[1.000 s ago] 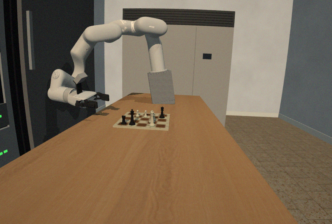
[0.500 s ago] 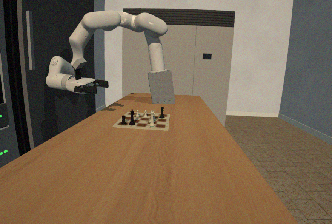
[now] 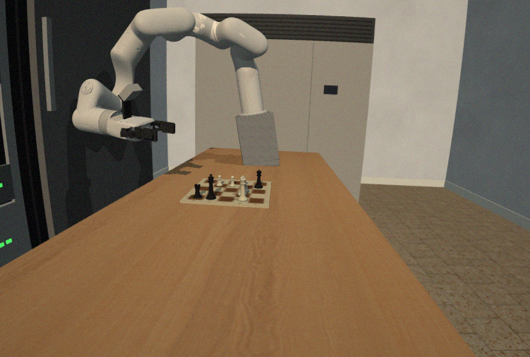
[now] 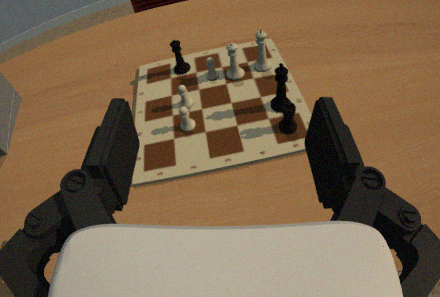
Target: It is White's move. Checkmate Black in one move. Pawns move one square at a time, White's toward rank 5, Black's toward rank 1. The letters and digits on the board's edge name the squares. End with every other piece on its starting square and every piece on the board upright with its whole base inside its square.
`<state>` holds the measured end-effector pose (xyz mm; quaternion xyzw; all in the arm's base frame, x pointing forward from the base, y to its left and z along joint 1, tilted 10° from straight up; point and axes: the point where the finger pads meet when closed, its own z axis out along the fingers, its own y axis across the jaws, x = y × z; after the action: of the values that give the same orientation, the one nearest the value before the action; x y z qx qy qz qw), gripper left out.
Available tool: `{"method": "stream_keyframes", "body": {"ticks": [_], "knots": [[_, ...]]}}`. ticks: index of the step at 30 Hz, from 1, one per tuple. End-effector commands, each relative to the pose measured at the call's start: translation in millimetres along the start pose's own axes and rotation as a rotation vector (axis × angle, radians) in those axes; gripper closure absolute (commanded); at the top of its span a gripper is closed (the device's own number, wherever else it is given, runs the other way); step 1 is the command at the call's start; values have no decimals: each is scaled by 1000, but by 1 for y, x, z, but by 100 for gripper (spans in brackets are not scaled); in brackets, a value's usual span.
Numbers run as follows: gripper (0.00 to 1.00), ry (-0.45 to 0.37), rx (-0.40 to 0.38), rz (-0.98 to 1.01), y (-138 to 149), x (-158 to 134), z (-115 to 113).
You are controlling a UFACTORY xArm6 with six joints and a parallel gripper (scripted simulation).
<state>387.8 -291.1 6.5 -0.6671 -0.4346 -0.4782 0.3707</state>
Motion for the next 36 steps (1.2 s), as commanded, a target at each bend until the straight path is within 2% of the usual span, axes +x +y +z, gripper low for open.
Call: {"method": "stream_keyframes", "body": {"ticks": [1,3,6,7,8,10,11,13,14,15,16,20,22,24,25,27,28,29,30,32,33,34,35,36], "knots": [[0,-129,103,-140,3,6,20],[0,-129,103,-140,3,6,20],[0,-290,236,-308,3,11,53],[0,-308,248,-326,3,11,53],[0,-351,286,-372,3,12,65],[0,-370,298,-390,3,12,65],[0,-434,349,-456,3,14,76],[0,-434,349,-456,3,14,76],[0,-498,402,-523,3,16,88],[0,-498,402,-523,3,16,88],[0,-563,454,-592,3,18,100],[0,-563,454,-592,3,18,100],[0,-693,559,-727,2,21,125],[0,-693,559,-727,2,21,125],[0,-758,612,-795,2,23,137],[0,-758,612,-795,2,23,137],[0,-821,663,-864,2,25,149],[0,-821,663,-864,2,25,149],[0,-886,715,-930,2,27,161],[0,-886,715,-930,2,27,161],[0,-949,766,-996,2,28,173],[0,-949,766,-996,2,28,173],[0,-1006,813,-1056,1,30,184],[0,-1006,813,-1056,1,30,184]]}}
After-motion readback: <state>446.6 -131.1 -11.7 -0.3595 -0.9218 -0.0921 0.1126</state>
